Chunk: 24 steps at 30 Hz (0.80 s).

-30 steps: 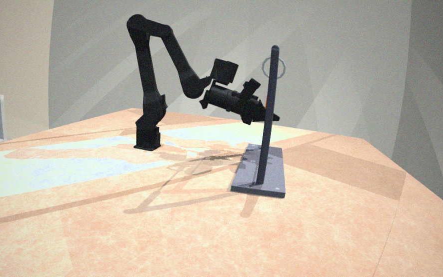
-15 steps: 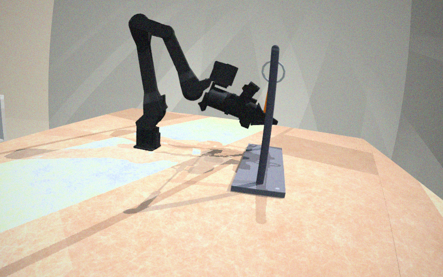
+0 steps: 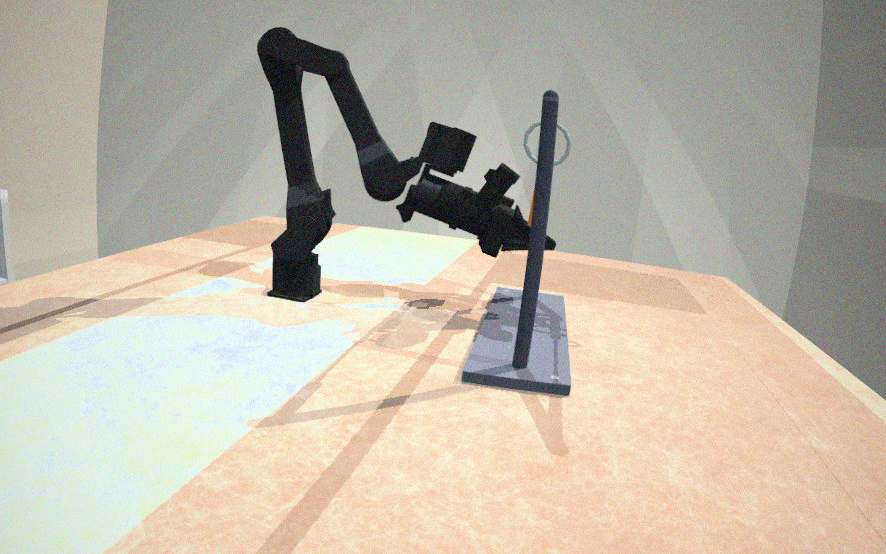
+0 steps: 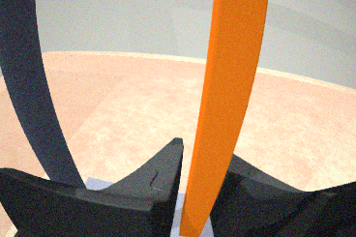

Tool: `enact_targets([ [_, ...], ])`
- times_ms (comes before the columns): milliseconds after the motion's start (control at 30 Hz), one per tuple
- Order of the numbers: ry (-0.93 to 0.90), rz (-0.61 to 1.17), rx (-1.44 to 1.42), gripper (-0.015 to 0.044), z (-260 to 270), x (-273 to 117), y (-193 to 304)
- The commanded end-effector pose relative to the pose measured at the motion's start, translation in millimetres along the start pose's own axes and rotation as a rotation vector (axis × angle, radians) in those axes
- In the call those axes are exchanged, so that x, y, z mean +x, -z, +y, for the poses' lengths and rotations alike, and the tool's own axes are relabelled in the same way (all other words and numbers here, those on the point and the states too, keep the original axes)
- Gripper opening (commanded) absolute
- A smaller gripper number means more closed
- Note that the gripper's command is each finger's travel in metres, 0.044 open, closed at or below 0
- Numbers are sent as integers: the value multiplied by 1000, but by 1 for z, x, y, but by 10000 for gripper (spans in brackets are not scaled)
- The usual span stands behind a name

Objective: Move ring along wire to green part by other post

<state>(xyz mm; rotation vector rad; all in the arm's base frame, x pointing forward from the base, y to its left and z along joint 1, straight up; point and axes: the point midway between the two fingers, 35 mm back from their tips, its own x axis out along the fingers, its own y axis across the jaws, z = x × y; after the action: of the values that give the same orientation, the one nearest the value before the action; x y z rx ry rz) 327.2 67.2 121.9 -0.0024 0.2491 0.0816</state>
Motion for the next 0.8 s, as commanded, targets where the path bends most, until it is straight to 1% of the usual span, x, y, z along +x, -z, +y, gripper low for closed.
enact_targets([
  [0, 1, 0, 0, 139, 0, 0, 0],
  [33, 1, 0, 0, 160, 0, -1, 0],
  [767, 3, 3, 3, 160, 0, -39, -2],
])
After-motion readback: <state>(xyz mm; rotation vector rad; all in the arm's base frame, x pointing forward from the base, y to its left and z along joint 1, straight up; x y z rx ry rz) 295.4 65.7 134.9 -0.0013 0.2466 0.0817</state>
